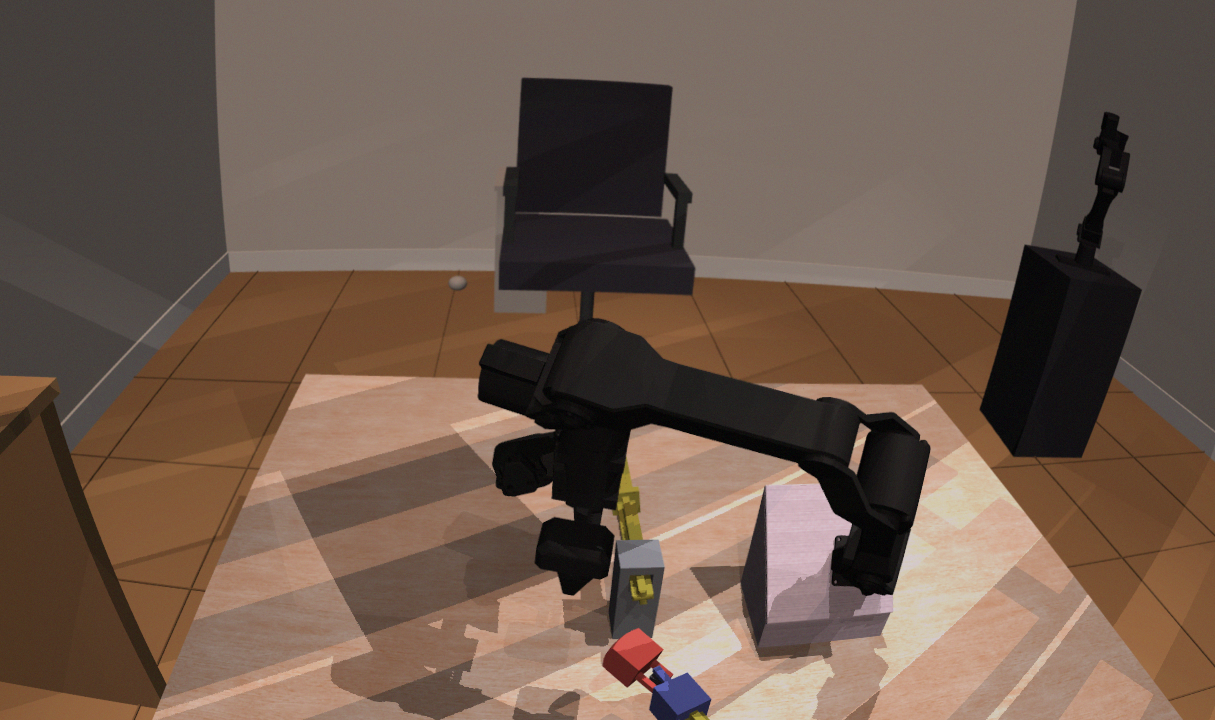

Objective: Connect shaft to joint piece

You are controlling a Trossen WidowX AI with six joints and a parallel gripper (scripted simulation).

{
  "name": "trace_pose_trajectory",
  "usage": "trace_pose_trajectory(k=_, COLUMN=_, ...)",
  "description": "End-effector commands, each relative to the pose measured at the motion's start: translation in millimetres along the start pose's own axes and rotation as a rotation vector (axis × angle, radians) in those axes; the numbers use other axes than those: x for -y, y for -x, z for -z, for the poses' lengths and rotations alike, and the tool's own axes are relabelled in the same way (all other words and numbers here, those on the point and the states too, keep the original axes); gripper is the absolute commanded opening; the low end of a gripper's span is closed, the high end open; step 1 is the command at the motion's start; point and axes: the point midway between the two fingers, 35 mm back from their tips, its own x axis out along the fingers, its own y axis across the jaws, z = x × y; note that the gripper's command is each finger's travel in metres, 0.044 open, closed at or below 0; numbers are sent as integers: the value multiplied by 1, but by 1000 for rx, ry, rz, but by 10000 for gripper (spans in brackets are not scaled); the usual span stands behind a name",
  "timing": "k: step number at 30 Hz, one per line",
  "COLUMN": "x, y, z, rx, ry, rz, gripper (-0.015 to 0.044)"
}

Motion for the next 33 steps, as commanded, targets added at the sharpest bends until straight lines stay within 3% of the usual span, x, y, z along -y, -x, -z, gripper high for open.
trace_pose_trajectory(k=1, x=0, y=-3, z=2, rx=7, ry=-79, rz=17, gripper=440)
trace_pose_trajectory(k=23, x=-3, y=-14, z=5, rx=118, ry=-592, rz=64, gripper=440)
trace_pose_trajectory(k=33, x=-4, y=-33, z=4, rx=123, ry=-607, rz=66, gripper=440)
